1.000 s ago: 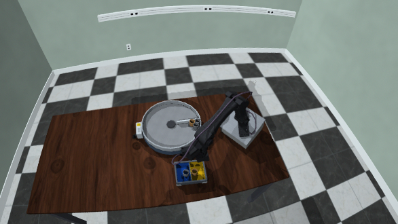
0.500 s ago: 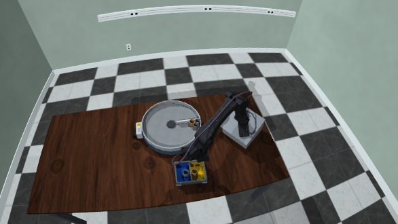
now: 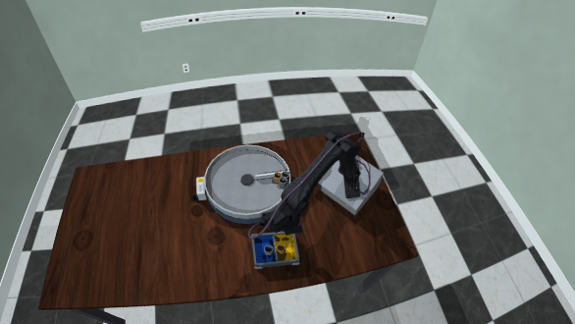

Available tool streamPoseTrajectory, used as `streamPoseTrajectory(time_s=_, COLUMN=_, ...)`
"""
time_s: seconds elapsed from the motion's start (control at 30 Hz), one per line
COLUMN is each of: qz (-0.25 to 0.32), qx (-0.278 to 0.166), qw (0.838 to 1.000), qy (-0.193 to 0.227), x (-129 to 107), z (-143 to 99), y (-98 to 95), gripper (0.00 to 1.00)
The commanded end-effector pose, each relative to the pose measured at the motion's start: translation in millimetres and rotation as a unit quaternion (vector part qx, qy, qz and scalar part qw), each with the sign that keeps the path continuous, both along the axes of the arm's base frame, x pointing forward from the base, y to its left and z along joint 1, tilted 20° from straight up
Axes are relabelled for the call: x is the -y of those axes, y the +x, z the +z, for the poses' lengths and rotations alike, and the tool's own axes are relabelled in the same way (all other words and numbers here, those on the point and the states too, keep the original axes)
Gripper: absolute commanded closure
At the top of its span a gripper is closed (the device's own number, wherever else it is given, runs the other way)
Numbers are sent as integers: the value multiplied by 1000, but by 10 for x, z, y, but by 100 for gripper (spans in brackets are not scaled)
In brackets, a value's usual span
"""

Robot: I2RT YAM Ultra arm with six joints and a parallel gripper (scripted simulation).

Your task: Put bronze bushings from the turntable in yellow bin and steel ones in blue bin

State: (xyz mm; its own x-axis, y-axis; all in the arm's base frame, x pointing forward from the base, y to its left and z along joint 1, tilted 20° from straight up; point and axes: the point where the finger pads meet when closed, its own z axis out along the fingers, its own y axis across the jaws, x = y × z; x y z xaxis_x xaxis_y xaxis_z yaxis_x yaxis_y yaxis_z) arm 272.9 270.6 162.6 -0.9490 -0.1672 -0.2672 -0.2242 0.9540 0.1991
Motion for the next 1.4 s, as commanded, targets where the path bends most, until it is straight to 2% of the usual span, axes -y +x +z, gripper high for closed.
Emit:
streamPoseTrajectory(time_s=0.0, qz=-3, qx=11, qw=1000, qy=6, x=-23, z=122, y=32, gripper=100)
streamPoseTrajectory(time_s=0.53, qz=-3, qx=17, qw=1000, qy=12, x=-68, z=102, y=76, gripper=100)
streamPoseTrajectory(time_s=0.57, qz=-3, qx=14, qw=1000, qy=9, x=-71, z=48, y=76, gripper=100)
streamPoseTrajectory(time_s=0.6, qz=-3, qx=0, qw=1000, qy=-5, x=-26, z=-111, y=24, gripper=100)
streamPoseTrajectory(time_s=0.83, qz=-2, qx=0, qw=1000, qy=-5, x=-125, z=-466, y=96, gripper=100)
streamPoseTrajectory(time_s=0.9, qz=-2, qx=0, qw=1000, qy=-5, x=-125, z=-466, y=96, gripper=100)
streamPoseTrajectory(time_s=0.93, qz=-4, qx=27, qw=999, qy=21, x=-190, z=-249, y=191, gripper=100)
streamPoseTrajectory(time_s=0.97, qz=-4, qx=13, qw=1000, qy=7, x=-141, z=-424, y=132, gripper=100)
streamPoseTrajectory(time_s=1.03, qz=-3, qx=0, qw=1000, qy=-5, x=-162, z=-630, y=139, gripper=100)
streamPoseTrajectory(time_s=1.07, qz=-2, qx=0, qw=1000, qy=-5, x=-169, z=-650, y=142, gripper=100)
streamPoseTrajectory(time_s=1.17, qz=-2, qx=22, qw=1000, qy=16, x=-223, z=-445, y=194, gripper=100)
streamPoseTrajectory(time_s=1.37, qz=-2, qx=22, qw=1000, qy=16, x=-224, z=-444, y=194, gripper=100)
